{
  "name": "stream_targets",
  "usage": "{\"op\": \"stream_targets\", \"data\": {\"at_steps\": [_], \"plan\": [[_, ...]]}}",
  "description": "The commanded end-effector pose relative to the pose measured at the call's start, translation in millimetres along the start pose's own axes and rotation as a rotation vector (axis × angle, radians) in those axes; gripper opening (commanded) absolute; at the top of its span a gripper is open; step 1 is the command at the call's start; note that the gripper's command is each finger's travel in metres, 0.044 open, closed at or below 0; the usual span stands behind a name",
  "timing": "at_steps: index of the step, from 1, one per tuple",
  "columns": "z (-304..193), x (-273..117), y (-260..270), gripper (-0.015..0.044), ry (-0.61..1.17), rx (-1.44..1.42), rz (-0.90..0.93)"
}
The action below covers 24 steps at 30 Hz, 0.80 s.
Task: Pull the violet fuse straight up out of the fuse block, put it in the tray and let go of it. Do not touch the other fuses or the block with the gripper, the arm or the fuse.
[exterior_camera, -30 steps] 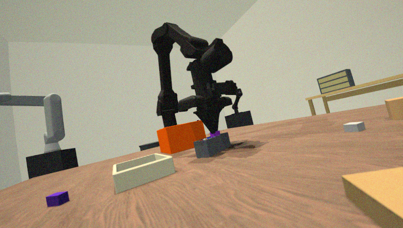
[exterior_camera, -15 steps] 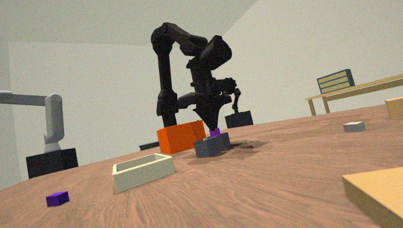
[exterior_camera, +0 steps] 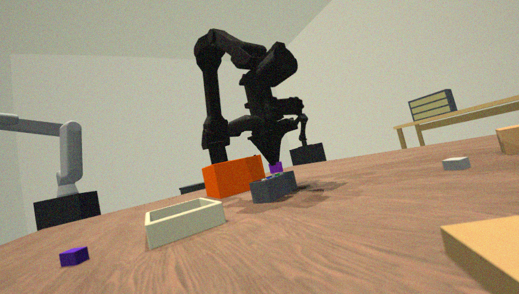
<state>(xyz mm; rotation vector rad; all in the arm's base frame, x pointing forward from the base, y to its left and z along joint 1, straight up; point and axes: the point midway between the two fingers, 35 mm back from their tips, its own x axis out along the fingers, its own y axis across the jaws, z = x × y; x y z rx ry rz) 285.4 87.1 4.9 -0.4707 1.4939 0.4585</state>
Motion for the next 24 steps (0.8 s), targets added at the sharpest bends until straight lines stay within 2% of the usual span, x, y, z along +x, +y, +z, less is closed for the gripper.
{"op": "stream_targets", "data": {"at_steps": [1, 24], "plan": [[0.2, -2.7, 0.3, 0.0000, -0.002, -0.001, 0.002], [0.2, -19.3, 0.3, 0.0000, -0.002, -0.001, 0.003]]}}
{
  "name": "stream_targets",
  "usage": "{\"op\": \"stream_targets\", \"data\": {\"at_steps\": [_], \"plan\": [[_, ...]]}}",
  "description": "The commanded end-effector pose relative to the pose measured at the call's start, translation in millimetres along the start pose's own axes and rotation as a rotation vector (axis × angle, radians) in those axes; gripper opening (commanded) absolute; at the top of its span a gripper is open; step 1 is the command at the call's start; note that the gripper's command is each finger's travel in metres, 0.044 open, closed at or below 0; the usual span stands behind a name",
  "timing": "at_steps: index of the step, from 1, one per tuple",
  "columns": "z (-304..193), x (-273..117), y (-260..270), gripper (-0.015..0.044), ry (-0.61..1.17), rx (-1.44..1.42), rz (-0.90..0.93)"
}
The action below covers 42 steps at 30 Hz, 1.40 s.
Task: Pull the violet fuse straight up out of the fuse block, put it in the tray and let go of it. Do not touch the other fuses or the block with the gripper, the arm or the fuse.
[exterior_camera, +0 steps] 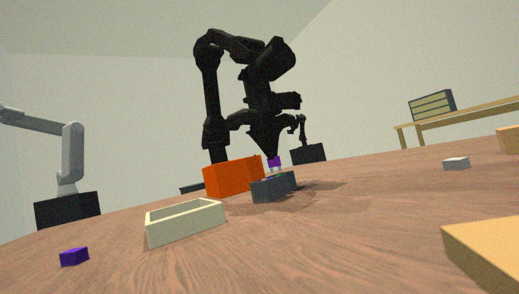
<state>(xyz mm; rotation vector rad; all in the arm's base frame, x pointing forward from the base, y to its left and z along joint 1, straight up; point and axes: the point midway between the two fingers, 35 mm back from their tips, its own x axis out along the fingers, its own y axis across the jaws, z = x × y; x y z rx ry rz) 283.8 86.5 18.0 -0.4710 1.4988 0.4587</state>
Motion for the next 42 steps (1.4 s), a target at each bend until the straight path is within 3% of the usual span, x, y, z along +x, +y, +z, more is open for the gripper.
{"op": "stream_targets", "data": {"at_steps": [1, 13, 42], "plan": [[1.4, -7.8, 0.1, 0.0000, -0.007, -0.002, 0.002], [1.1, -20.3, -3.5, 0.0000, -0.007, -0.002, 0.002], [-48.1, -22.4, -160.6, 0.0000, -0.002, -0.002, -0.014]]}}
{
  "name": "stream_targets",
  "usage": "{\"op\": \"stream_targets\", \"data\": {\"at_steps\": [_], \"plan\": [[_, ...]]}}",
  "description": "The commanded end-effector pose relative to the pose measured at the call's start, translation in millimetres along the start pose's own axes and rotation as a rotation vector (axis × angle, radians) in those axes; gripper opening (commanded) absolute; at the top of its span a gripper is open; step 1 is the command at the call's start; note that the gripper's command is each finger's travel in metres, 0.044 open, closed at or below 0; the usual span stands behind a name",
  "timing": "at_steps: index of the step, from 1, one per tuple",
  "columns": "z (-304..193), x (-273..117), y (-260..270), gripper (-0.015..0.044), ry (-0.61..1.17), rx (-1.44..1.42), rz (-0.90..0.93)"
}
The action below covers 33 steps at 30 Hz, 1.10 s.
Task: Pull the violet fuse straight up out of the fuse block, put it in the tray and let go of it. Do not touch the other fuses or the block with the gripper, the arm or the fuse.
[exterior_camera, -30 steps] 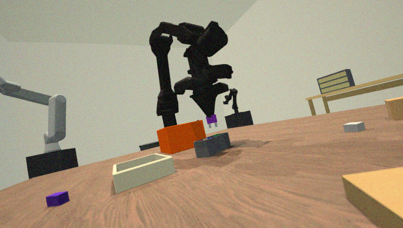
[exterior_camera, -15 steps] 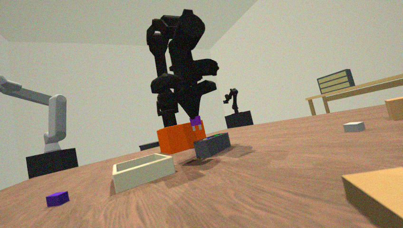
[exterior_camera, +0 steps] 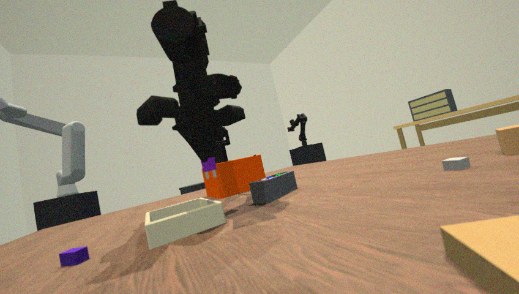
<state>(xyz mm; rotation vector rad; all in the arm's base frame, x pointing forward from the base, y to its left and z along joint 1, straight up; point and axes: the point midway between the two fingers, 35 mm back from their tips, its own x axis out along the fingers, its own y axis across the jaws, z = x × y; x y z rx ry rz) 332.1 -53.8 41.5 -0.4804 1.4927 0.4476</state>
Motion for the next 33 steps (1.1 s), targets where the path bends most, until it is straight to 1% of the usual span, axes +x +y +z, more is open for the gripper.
{"op": "stream_targets", "data": {"at_steps": [1, 7, 13, 33], "plan": [[-13.2, 0.1, -22.2, 0.0000, 0.001, -0.002, 0.000], [-32.9, 0.4, -48.7, 0.0000, 0.003, -0.002, -0.003], [-33.5, 2.8, -49.6, 0.0000, 0.003, -0.002, -0.003], [-33.7, 35.1, -49.7, 0.0000, 0.003, -0.002, -0.003]]}}
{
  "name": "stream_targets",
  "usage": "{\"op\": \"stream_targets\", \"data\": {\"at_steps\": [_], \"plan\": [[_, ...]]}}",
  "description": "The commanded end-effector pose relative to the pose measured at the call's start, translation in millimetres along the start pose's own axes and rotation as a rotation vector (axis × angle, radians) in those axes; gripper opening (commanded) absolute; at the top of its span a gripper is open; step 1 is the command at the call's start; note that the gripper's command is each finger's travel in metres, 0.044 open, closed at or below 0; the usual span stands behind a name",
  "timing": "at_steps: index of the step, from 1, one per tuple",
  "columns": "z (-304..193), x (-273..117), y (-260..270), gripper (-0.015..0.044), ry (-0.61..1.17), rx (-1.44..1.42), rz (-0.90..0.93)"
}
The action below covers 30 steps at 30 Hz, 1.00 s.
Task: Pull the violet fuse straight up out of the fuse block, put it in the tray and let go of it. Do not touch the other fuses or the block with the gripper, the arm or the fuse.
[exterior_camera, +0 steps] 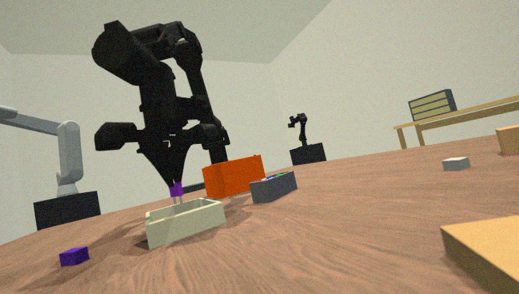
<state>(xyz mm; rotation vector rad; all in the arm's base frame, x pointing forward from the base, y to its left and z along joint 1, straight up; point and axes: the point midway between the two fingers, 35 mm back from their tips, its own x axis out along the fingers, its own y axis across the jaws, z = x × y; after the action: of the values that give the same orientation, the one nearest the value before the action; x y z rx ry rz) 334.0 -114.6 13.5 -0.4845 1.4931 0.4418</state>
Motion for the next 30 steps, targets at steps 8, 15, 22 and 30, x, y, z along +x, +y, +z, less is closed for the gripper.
{"op": "stream_targets", "data": {"at_steps": [8, 15, 22, 30], "plan": [[-0.5, 8.7, 0.7, 0.0053, 0.001, 0.000, 0.002], [-0.5, 8.7, 0.7, 0.0236, 0.001, 0.000, 0.002], [-0.5, -25.3, 0.7, 0.0330, 0.001, -0.003, 0.003], [-0.6, -28.3, 0.9, 0.0330, 0.001, -0.003, 0.003]]}}
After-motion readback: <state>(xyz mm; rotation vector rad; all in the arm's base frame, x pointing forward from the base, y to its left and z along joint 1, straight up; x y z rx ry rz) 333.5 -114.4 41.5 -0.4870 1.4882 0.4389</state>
